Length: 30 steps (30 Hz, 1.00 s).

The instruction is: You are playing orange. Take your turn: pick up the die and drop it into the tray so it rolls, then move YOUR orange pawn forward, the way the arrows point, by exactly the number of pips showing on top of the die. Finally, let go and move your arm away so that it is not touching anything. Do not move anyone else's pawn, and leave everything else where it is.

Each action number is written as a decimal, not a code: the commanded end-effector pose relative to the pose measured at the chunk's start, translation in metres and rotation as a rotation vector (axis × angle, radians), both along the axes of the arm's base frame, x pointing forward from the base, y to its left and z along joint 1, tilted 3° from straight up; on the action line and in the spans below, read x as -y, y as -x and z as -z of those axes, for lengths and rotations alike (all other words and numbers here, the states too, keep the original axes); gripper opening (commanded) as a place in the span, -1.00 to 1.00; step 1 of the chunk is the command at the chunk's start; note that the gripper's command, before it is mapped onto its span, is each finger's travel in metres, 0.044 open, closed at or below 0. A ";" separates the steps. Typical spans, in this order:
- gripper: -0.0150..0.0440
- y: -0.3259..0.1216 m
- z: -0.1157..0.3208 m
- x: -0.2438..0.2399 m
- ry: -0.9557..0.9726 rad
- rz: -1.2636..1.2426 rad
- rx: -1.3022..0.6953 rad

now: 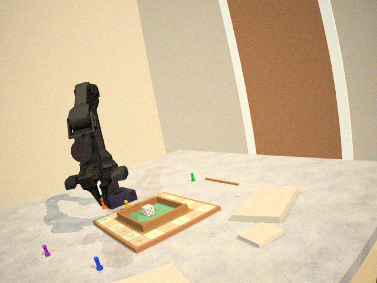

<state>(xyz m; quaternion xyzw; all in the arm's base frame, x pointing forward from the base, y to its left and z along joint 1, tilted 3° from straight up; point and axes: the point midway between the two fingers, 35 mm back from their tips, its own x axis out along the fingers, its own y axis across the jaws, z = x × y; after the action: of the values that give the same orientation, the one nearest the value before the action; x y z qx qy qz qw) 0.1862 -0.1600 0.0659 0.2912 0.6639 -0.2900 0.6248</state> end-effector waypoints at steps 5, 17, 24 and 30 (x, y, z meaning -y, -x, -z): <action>-0.49 -0.002 -0.049 0.002 0.017 0.002 0.013; -0.49 -0.005 -0.065 0.001 0.017 0.002 0.013; -0.49 -0.030 -0.019 0.005 0.017 0.002 0.015; -0.49 -0.040 0.005 0.004 0.017 0.002 0.016</action>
<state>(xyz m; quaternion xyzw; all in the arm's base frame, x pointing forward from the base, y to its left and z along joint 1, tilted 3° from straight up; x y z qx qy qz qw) 0.2224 -0.1649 0.0710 0.2883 0.6570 -0.2928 0.6321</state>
